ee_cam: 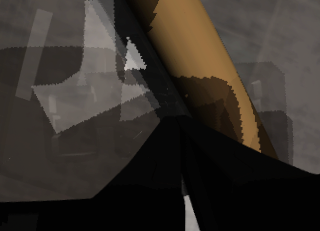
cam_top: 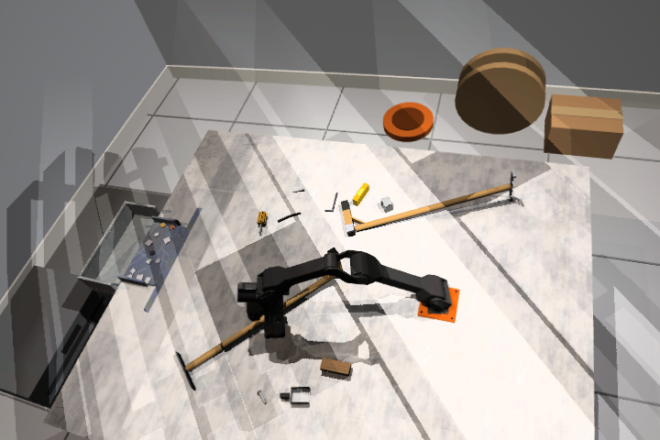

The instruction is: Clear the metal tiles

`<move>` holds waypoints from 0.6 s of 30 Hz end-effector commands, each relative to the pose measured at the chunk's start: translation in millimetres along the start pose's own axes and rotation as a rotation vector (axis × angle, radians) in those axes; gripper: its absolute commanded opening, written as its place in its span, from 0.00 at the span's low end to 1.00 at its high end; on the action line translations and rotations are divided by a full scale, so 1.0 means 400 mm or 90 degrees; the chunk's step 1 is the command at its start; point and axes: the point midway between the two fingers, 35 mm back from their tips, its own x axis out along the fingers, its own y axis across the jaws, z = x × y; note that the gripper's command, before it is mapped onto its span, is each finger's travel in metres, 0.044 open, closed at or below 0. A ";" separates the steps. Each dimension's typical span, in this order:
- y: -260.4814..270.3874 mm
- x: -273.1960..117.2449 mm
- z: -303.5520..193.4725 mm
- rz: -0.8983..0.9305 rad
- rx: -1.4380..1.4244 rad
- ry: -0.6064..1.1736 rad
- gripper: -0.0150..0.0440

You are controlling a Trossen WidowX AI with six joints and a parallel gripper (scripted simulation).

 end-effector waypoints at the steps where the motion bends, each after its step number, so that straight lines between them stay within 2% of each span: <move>1: -0.011 0.001 0.006 0.001 -0.001 -0.003 0.25; 18: -0.048 0.007 0.024 -0.001 -0.001 -0.010 0.25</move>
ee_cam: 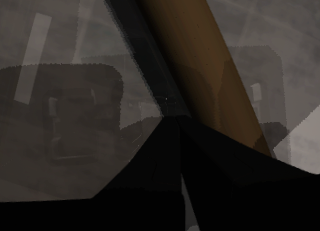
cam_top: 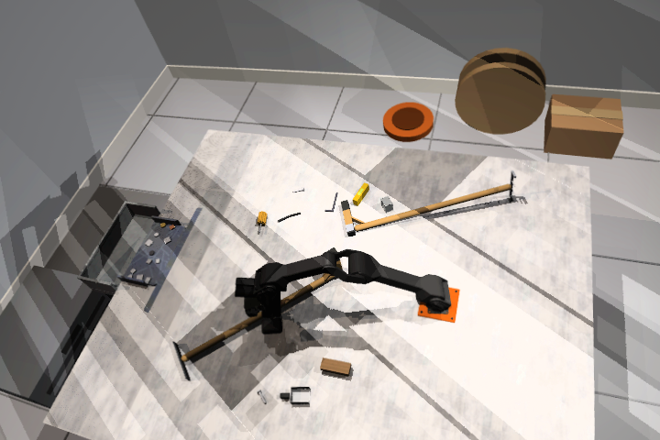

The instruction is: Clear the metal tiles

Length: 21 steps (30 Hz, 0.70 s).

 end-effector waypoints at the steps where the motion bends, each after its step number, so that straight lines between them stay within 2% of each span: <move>1: -0.012 0.002 0.004 0.001 0.000 -0.002 0.25; 21: -0.057 0.009 0.022 -0.002 -0.001 -0.010 0.25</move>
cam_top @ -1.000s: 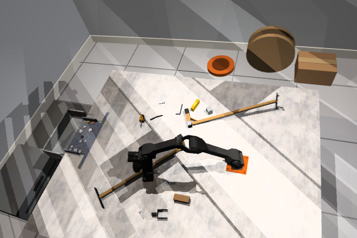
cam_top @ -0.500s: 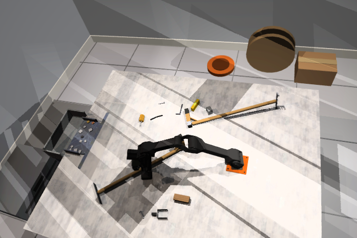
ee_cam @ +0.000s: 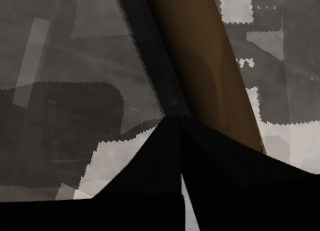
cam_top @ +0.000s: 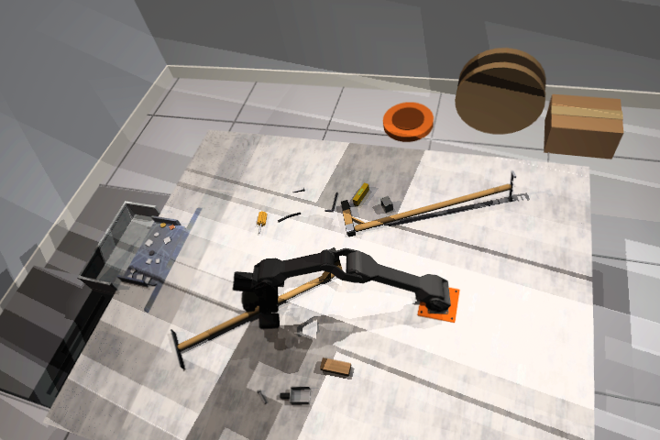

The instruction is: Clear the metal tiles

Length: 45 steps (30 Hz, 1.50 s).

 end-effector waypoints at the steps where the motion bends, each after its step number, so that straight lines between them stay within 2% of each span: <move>1: -0.013 0.003 0.003 0.000 0.000 -0.001 0.25; 27: -0.074 0.013 0.021 -0.004 -0.001 -0.011 0.25; 45: -0.061 -0.135 0.048 -0.012 -0.002 -0.049 0.25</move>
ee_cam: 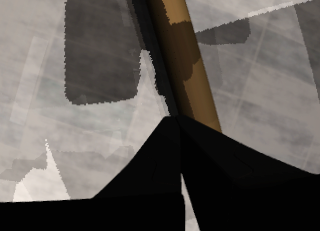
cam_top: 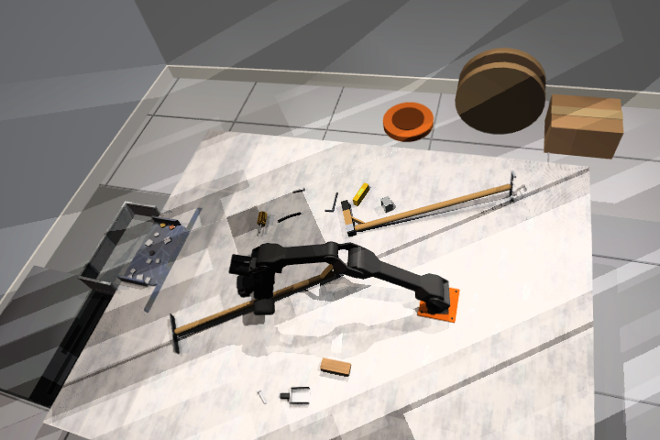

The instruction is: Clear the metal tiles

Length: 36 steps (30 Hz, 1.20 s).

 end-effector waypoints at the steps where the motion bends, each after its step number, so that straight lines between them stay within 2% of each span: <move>1: 0.001 -0.017 0.005 -0.001 0.001 -0.005 0.25; 18: 0.087 -0.246 0.047 -0.012 0.066 -0.083 0.25; 36: 0.087 -0.168 0.041 -0.012 0.068 -0.078 0.25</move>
